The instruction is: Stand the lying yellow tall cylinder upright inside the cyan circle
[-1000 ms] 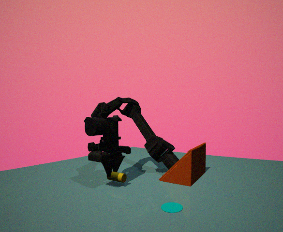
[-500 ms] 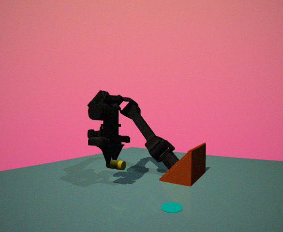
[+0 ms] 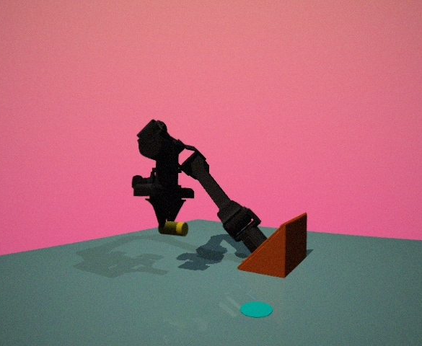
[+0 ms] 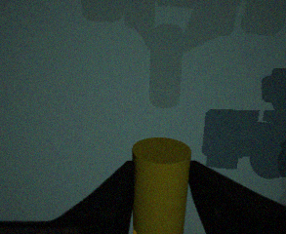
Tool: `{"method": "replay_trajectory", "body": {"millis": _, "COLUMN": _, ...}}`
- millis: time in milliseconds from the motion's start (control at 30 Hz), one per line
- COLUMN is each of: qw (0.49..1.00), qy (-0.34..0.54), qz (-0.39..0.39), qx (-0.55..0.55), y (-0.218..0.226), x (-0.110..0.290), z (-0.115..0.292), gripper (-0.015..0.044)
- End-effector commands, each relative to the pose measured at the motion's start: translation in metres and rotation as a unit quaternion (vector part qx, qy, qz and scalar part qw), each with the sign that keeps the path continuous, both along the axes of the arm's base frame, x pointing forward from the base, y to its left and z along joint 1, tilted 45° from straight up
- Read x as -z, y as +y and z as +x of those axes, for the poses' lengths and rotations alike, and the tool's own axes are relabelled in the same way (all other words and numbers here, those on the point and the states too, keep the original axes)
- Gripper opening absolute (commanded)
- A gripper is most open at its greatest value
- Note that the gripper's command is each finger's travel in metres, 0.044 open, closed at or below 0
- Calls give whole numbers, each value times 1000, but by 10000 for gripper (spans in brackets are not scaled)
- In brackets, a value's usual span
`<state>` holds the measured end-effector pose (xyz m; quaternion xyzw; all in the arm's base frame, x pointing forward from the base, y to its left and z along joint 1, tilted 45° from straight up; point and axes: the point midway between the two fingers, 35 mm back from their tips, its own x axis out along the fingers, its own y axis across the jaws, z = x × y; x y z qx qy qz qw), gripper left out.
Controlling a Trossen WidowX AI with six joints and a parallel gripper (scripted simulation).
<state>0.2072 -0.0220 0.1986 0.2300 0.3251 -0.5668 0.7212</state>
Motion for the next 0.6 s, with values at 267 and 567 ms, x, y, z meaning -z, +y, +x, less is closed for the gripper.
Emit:
{"method": "replay_trajectory", "body": {"millis": 267, "qw": 992, "qy": 85, "qz": -8, "qx": -91, "y": 22, "x": 7, "z": 14, "gripper": 105}}
{"method": "replay_trajectory", "body": {"millis": 567, "qw": 969, "qy": 169, "qz": -21, "qx": -178, "y": 42, "x": 18, "z": 26, "gripper": 105}}
